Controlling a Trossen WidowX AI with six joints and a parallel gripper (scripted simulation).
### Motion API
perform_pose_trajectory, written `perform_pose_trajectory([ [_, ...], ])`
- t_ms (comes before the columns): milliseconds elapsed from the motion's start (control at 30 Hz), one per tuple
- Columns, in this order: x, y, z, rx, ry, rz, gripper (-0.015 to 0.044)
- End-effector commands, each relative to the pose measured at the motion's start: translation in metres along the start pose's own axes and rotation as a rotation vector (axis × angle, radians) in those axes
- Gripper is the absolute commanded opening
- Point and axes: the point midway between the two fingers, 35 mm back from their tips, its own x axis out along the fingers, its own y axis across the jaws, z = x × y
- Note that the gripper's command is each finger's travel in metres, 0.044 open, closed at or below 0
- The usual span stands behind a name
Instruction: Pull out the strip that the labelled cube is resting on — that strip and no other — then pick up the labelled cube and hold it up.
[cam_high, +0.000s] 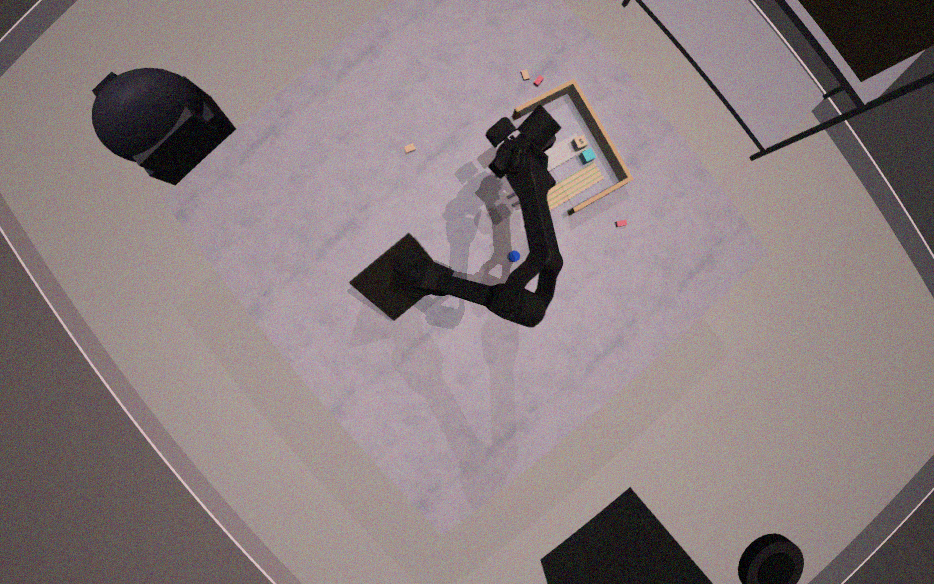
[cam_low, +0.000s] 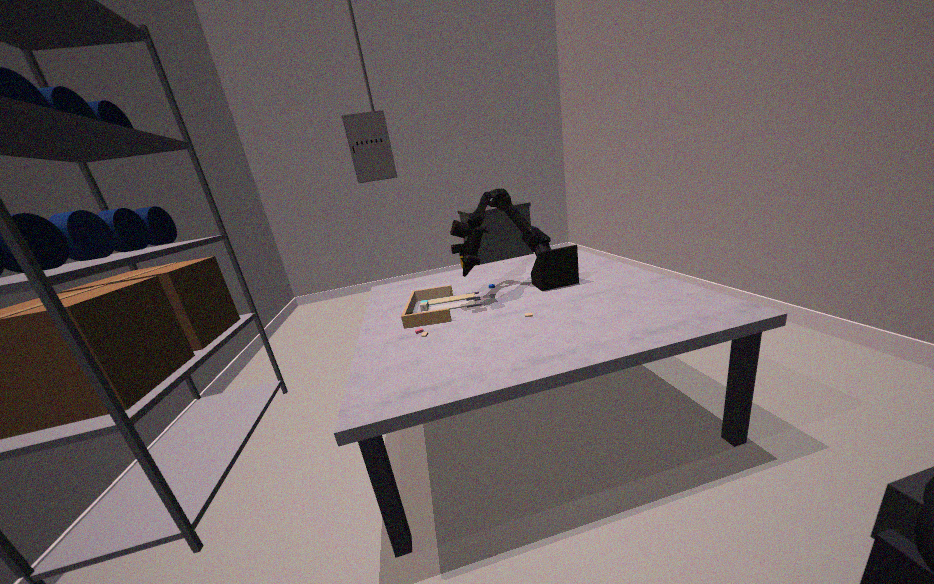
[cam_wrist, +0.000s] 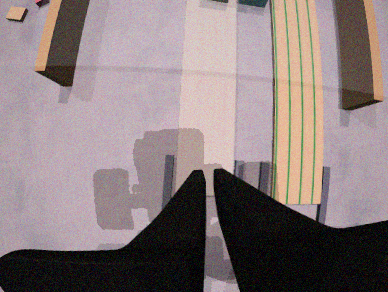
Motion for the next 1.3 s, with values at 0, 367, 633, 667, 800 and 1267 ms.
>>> perform_pose_trajectory([
  [0,0.039,-0.007,-0.006,0.068,0.311,-0.036,0.0],
  [367,0.051,-0.009,-0.012,0.092,0.424,-0.061,0.0],
  [633,0.057,-0.009,-0.014,0.093,0.424,-0.06,0.0],
  [667,0.059,-0.009,-0.015,0.093,0.424,-0.06,0.0],
  [800,0.065,-0.009,-0.017,0.093,0.424,-0.06,0.0],
  [1267,0.087,-0.009,-0.026,0.092,0.424,-0.06,0.0],
])
